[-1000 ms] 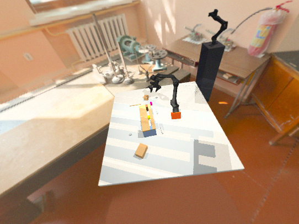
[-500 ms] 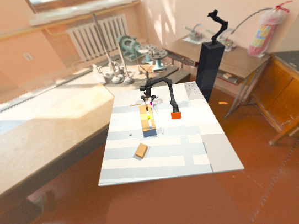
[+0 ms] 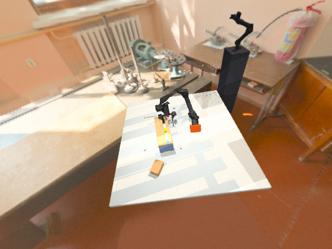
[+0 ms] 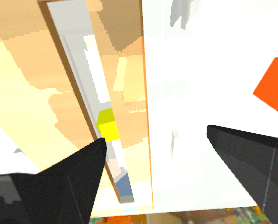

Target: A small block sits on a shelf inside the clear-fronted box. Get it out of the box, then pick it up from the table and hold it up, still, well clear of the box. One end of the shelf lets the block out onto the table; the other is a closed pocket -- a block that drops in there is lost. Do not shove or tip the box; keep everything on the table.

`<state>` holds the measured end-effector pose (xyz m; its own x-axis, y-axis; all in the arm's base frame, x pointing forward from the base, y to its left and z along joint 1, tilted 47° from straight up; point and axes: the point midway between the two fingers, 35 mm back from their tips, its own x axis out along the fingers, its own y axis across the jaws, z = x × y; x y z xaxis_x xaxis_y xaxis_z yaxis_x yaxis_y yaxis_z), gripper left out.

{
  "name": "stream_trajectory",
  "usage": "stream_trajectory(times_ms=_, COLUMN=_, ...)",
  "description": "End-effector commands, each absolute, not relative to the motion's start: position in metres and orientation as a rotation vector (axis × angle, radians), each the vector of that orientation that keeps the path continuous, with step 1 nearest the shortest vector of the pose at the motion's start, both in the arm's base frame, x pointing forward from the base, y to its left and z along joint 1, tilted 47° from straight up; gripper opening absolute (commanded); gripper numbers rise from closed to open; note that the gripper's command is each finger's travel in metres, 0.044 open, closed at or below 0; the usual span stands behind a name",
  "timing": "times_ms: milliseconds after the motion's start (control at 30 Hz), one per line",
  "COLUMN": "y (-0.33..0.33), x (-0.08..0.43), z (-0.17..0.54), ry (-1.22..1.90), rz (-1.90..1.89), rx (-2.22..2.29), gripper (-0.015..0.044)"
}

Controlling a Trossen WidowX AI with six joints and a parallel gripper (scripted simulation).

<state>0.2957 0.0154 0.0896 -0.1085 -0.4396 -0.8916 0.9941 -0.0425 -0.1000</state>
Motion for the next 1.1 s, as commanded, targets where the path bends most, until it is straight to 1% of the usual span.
stream_trajectory(times_ms=0, y=0.013, x=0.295, z=0.089, ry=0.915, rz=-1.495, rx=0.829, gripper=0.0400)
stream_trajectory(times_ms=1067, y=-0.018, x=0.292, z=0.050, ry=0.914, rz=-1.495, rx=0.829, gripper=0.0400)
